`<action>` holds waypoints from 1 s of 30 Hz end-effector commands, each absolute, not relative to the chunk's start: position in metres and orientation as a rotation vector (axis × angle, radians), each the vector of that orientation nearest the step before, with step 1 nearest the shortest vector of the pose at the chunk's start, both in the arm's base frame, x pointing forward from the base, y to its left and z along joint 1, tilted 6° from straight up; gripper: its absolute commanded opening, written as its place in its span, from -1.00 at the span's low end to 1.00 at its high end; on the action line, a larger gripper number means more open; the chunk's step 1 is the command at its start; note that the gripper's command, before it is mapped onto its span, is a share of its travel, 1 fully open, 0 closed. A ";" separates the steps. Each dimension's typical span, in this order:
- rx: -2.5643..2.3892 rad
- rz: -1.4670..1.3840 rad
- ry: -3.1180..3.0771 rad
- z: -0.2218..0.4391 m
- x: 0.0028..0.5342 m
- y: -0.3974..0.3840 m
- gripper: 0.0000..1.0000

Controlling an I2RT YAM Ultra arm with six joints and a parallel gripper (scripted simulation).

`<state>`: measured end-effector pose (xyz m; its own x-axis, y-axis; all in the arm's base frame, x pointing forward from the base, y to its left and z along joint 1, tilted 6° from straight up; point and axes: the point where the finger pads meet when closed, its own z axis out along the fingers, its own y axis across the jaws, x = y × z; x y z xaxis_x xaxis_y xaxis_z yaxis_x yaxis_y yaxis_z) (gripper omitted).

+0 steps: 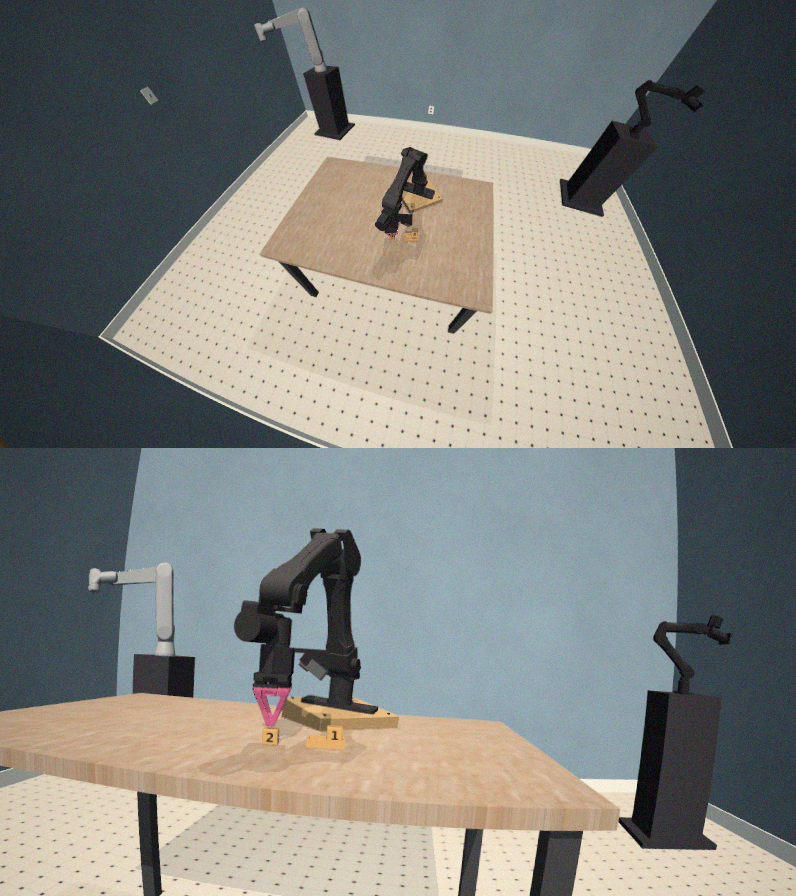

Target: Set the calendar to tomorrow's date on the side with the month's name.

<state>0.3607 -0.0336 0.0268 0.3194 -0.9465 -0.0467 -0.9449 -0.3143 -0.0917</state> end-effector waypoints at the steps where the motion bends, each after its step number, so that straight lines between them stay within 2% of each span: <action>1: -2.464 -0.027 1.771 0.030 0.359 -0.031 -0.11; 30: -2.469 -0.013 1.772 0.018 0.360 -0.030 -0.11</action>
<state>0.3600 -0.0335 0.0246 0.3189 -0.9466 -0.0469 -0.9451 -0.3138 -0.0915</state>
